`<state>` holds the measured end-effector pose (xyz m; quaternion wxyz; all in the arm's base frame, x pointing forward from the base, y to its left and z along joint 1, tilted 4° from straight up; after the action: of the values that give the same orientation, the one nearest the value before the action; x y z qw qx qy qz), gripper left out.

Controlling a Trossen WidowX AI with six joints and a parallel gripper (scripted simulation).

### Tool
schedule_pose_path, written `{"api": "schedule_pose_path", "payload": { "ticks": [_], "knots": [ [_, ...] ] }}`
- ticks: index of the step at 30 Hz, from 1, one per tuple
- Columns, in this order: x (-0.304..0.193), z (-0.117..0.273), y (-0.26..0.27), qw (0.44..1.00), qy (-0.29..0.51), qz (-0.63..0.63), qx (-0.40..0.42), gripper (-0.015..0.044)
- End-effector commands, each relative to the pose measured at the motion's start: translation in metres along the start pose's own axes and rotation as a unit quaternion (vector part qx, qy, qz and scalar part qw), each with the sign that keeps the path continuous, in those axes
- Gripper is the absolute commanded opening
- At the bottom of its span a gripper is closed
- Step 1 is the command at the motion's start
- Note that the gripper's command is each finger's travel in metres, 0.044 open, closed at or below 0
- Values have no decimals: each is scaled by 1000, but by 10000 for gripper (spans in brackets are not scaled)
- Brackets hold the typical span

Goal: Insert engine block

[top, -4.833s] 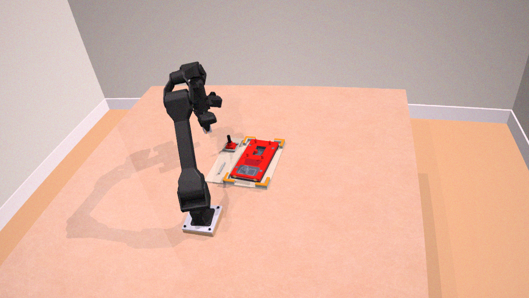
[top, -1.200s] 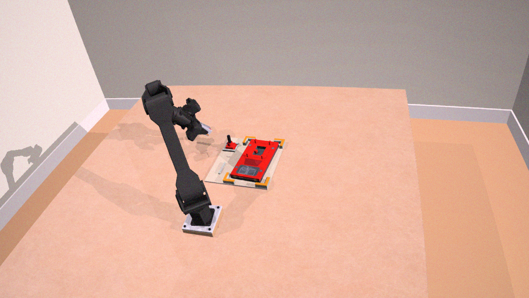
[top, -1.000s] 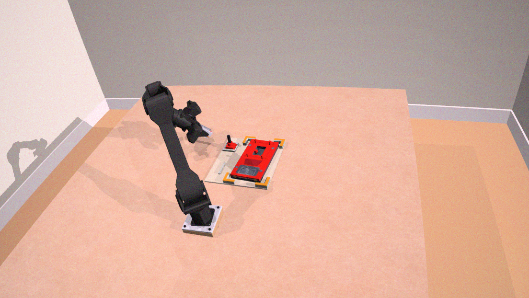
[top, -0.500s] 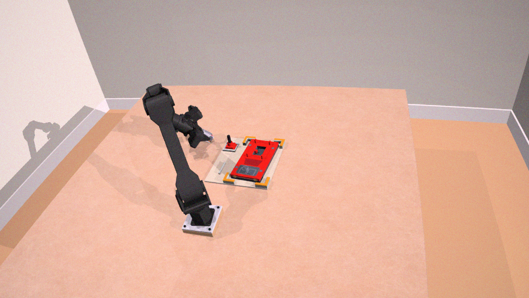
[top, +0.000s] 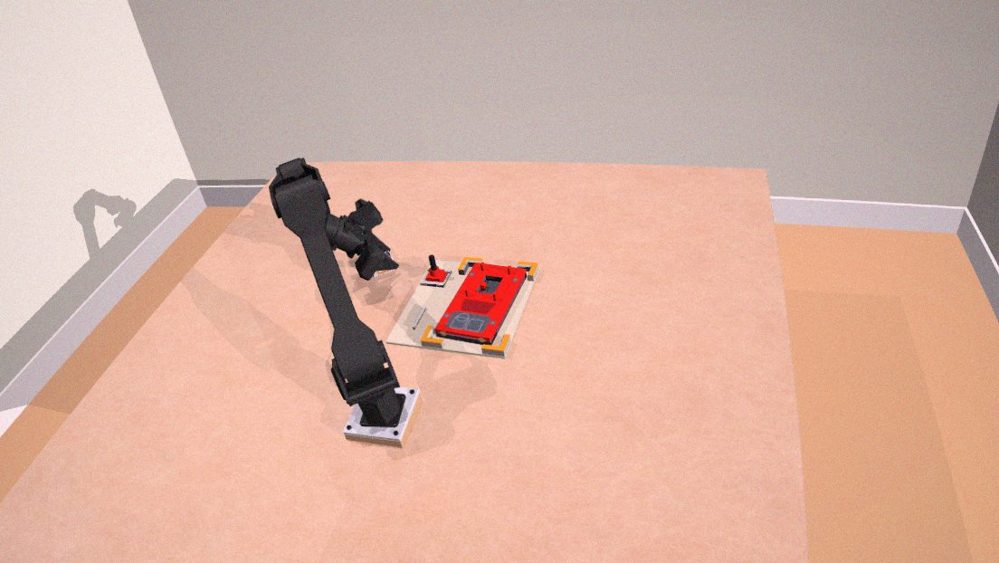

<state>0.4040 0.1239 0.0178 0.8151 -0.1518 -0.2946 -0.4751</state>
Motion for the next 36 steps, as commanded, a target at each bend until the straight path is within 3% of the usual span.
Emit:
{"api": "schedule_pose_path", "payload": {
  "ticks": [1,3,10,20,36],
  "knots": [
    [0,0,0,1000,0,1,-1,394],
    [0,0,0,1000,0,1,-1,440],
    [0,3,0,1000,2,0,-2,440],
    [-2,44,1,1000,4,1,-4,440],
    [-1,43,2,1000,3,1,1,440]
  ]
}}
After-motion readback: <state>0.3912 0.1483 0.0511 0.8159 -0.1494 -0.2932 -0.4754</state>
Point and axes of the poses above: the point midway between the two fingers, 35 mm back from their tips, its own z axis back along the fingers, its own y axis across the jaws, x = y × z, the point moved 1 cm from there along z, back along the fingers, and after that the axes turned 2 degrees about -z, right-handed, at the moved point
